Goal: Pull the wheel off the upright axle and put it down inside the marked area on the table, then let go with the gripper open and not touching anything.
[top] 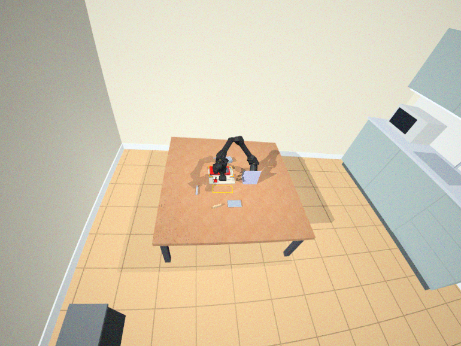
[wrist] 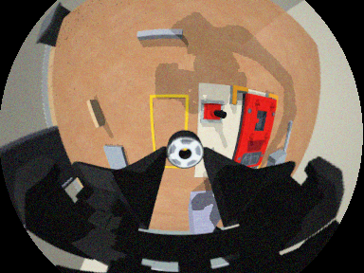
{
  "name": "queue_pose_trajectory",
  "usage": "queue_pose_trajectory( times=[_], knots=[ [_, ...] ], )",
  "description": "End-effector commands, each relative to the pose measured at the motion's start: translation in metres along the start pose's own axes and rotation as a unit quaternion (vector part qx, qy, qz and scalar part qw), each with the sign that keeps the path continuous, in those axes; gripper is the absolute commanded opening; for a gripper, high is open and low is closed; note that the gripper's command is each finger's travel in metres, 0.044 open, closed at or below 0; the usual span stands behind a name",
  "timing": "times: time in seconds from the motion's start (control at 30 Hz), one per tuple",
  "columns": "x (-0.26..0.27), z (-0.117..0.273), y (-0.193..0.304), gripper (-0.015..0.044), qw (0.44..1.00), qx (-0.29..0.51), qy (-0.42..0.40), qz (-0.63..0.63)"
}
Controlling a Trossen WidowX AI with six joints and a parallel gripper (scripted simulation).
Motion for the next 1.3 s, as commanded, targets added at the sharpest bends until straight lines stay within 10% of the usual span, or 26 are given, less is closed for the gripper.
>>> queue_pose_trajectory(
  times=[0.0, 1.17, 1.27],
  knots=[
    [0.016, 0.001, 0.02, 0.0, 1.0, 0.002, -0.001, 0.0],
    [0.024, -0.103, 0.031, 0.0, 1.0, 0.001, 0.002, -0.001],
    [0.024, -0.1, 0.031, 0.0079, 1.0, 0.007, 0.002, -0.002]
  ],
)
Point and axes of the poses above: the point midway between the two fingers, 35 mm back from their tips, its own z axis back along the fingers, its own x axis across the jaws, y = z × x, the point moved 10 cm from there along z, back along the fingers, and after that the axes turned 13 degrees about -z, right-handed, at the moved point
